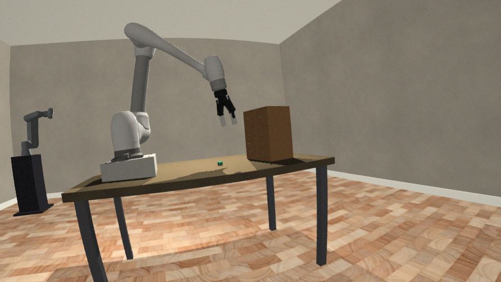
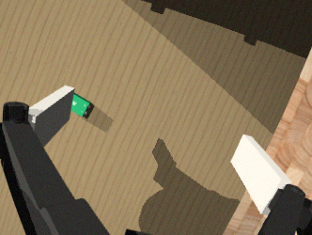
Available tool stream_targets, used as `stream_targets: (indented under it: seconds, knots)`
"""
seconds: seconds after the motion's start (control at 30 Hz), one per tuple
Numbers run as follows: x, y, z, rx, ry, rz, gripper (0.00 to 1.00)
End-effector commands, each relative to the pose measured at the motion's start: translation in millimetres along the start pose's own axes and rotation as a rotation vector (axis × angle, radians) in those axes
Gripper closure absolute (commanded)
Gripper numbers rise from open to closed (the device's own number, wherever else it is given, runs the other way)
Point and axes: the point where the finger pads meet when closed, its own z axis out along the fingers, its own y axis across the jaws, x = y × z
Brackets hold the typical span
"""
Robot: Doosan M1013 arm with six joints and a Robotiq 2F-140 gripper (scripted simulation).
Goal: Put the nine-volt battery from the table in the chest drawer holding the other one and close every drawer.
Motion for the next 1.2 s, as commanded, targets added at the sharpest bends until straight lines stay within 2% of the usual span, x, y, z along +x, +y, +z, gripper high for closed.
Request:
stream_targets:
  seconds: [0.0, 0.07, 0.23, 0.4, 0.8, 1.17]
  knots:
    - [11, -1, 17, 0.005, 0.174, -0.002, 0.0]
    - [11, -1, 17, 0.005, 0.174, -0.002, 0.0]
    - [21, -1, 32, 0.004, 0.324, -0.001, 0.0]
    - [27, -1, 41, 0.004, 0.418, 0.0, 0.0]
    - [36, -2, 55, 0.005, 0.558, 0.002, 0.0]
    - [47, -2, 73, 0.004, 0.74, 0.003, 0.0]
